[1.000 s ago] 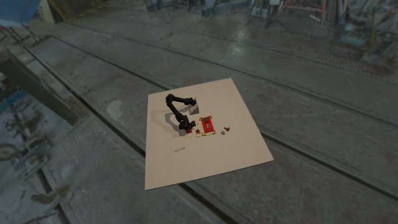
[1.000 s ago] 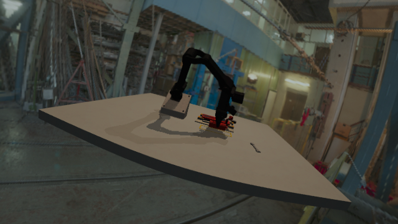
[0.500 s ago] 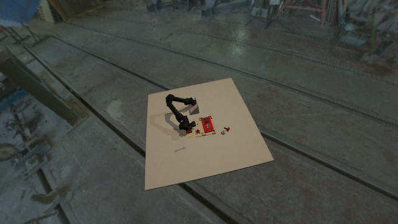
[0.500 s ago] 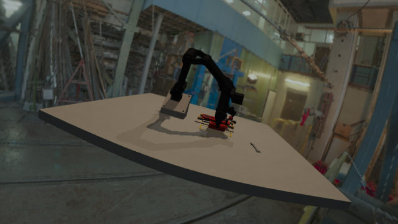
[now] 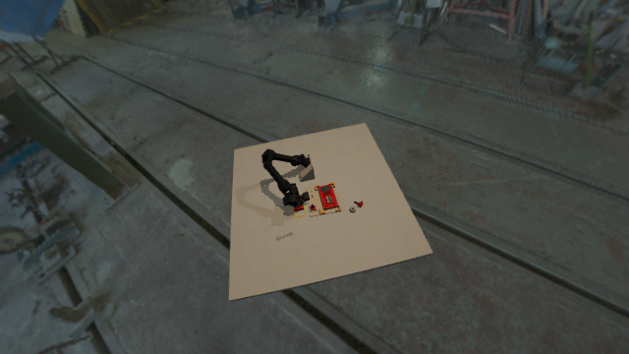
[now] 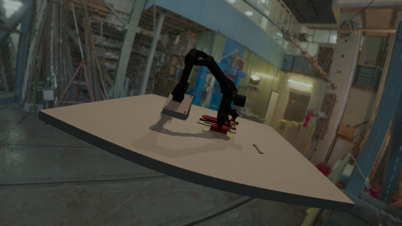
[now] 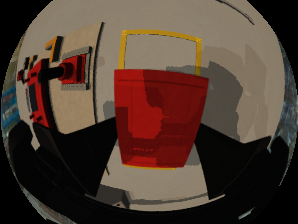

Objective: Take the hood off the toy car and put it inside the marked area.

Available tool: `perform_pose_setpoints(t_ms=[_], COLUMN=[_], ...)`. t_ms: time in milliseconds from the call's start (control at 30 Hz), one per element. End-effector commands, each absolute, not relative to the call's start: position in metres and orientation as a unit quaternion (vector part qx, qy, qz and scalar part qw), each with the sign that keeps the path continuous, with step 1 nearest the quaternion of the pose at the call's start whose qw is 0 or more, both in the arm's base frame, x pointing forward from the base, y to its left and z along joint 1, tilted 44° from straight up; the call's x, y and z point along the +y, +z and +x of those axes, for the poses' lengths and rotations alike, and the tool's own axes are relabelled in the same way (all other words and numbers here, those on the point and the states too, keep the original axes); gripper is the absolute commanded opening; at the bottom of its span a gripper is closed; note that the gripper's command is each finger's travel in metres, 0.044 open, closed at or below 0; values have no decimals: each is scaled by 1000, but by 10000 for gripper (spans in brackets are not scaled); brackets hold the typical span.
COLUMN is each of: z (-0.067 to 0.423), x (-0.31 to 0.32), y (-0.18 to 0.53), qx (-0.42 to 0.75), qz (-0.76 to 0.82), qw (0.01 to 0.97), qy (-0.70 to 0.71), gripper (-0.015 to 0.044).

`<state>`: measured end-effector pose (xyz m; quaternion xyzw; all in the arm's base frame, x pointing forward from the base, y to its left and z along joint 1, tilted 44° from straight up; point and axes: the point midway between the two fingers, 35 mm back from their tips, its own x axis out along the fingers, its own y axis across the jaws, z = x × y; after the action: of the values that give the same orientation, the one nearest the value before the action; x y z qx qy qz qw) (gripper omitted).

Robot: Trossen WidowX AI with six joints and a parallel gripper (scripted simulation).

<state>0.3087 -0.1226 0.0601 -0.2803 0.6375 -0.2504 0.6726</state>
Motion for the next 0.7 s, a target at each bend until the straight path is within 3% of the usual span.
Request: perform_pose_setpoints(t_ms=[0, 367, 667], z=[308, 309, 309], x=[-124, -128, -127], y=[57, 54, 56], qx=[640, 640, 637], qz=[-282, -282, -281], qw=[671, 671, 672], qy=[-248, -248, -251], gripper=[0, 0, 236])
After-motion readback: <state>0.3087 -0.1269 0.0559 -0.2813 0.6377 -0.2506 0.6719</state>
